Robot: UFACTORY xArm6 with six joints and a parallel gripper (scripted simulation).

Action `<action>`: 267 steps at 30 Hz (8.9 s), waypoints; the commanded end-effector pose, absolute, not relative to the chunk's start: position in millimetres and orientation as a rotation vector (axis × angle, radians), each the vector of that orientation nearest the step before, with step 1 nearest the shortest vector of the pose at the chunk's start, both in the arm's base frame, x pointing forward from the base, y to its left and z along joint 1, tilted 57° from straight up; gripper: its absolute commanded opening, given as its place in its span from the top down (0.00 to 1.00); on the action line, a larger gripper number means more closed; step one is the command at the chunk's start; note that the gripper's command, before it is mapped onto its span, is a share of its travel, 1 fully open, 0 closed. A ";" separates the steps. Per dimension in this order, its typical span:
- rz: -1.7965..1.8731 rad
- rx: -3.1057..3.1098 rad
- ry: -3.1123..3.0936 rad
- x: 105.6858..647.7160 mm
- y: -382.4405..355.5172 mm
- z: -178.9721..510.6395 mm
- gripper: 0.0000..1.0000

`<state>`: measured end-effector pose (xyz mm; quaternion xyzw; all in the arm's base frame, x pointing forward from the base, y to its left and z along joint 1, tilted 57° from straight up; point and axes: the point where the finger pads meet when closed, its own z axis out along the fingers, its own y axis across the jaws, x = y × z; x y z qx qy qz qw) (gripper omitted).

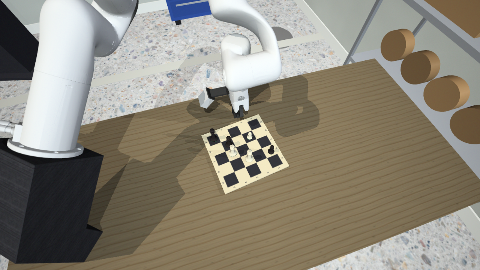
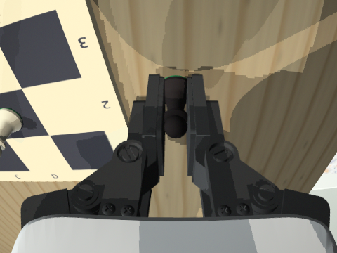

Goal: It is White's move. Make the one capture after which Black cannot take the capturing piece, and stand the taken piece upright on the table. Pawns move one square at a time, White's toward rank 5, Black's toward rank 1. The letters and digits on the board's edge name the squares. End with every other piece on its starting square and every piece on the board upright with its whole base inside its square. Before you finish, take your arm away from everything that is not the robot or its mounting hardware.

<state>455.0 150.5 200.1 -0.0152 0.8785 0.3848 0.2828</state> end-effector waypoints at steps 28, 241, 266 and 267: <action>1.030 -0.040 2.350 455.3 150.0 200.8 0.86; 0.033 -1.712 1.292 453.2 -22.0 115.0 0.58; 0.033 -1.712 1.292 454.6 -20.0 113.4 0.58; 0.033 -1.712 1.292 454.6 -20.0 113.4 0.58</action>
